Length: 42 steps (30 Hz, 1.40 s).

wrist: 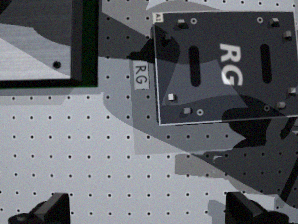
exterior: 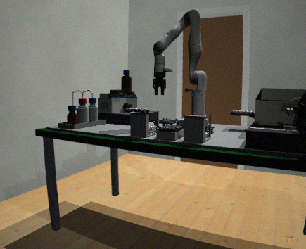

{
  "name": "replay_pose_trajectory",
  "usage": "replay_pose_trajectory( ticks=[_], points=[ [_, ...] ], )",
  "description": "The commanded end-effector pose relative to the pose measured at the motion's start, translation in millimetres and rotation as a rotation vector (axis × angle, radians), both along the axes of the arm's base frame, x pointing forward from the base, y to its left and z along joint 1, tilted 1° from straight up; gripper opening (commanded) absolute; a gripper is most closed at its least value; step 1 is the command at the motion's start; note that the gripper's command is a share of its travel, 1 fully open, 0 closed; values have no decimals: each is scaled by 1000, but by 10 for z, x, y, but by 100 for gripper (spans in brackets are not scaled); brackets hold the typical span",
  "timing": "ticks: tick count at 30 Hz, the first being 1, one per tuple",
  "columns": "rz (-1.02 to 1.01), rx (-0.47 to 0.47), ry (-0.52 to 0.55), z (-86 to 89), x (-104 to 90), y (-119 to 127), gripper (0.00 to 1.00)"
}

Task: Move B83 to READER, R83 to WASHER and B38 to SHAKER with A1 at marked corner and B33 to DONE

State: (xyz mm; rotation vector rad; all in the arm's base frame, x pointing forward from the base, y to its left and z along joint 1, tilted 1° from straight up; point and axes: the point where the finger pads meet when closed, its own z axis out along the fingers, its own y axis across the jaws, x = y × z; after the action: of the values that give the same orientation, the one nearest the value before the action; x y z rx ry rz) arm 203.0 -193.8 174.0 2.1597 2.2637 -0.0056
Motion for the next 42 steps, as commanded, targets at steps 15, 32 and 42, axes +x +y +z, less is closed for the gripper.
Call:
replay_pose_trajectory(
  ticks=[15, 32, 42],
  points=[
    [-1, 2, -2, 3, -297, -424, 100],
    [-2, 2, -2, 2, -734, -635, 100],
    [-2, 2, -1, 1, -1006, -761, 100]
  ],
)
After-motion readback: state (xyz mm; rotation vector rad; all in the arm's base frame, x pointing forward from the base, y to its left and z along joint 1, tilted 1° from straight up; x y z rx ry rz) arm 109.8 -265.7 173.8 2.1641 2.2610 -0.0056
